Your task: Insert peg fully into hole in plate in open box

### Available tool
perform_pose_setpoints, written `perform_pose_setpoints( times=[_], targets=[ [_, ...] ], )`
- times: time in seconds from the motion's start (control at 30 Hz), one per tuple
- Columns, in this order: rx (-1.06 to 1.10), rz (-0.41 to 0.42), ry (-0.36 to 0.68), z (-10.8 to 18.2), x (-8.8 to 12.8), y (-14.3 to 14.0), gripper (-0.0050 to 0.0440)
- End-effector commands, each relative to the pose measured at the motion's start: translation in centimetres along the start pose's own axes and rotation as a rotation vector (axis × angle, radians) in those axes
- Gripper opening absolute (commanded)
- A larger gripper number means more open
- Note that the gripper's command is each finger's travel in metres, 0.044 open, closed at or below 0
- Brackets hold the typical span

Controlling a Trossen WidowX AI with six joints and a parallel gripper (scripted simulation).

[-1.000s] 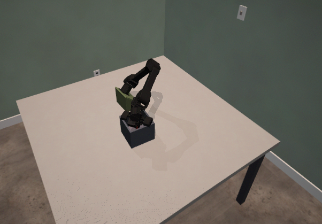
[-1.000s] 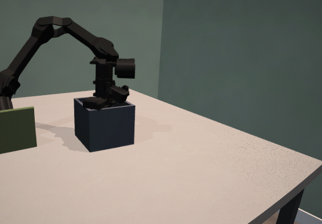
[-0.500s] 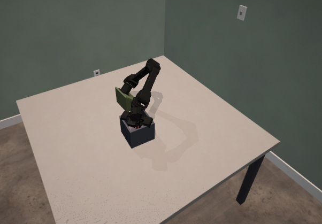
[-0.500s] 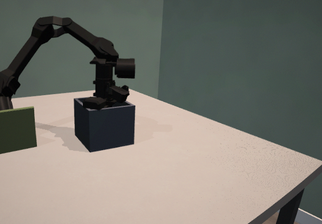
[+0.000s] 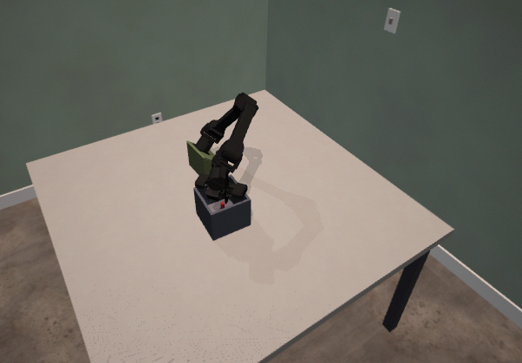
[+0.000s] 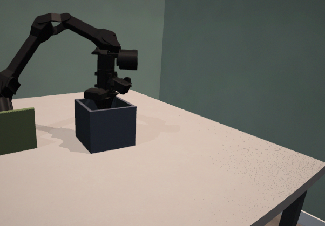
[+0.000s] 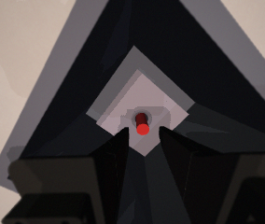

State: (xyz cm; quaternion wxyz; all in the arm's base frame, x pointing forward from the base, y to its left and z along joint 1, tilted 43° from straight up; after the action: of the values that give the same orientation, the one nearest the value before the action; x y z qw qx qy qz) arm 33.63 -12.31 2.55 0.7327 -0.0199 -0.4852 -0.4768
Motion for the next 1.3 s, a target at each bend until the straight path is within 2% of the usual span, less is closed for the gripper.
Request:
perform_pose_setpoints(
  times=[0.0,0.1,0.33,0.6,0.67,0.8,1.27],
  targets=[
    [0.006,0.000,-0.005,0.0,1.5,0.2,0.0150],
    [0.006,0.000,-0.005,0.0,1.9,0.1,0.0150],
    [0.006,0.000,-0.003,0.2,4.6,0.1,0.0150],
    [0.006,0.000,-0.003,0.2,5.4,0.0,0.0342],
    [0.006,0.000,-0.003,0.2,5.4,0.0,0.0342],
    [0.006,0.000,-0.003,0.2,5.4,0.0,0.0438],
    [0.006,0.000,-0.003,0.2,5.4,0.0,0.0440]
  ],
)
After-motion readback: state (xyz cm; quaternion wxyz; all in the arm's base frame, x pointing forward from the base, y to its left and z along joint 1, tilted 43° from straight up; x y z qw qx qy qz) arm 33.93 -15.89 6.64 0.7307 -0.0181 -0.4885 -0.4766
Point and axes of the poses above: the point midway between the two fingers, 35 mm back from their tips, its own x axis back along the fingers, its own y axis across the jaws, z = x × y, the point moved 10 cm from there along x, back along the fingers, and after that the axes turned 6 degrees about x, right-handed, at the moved point
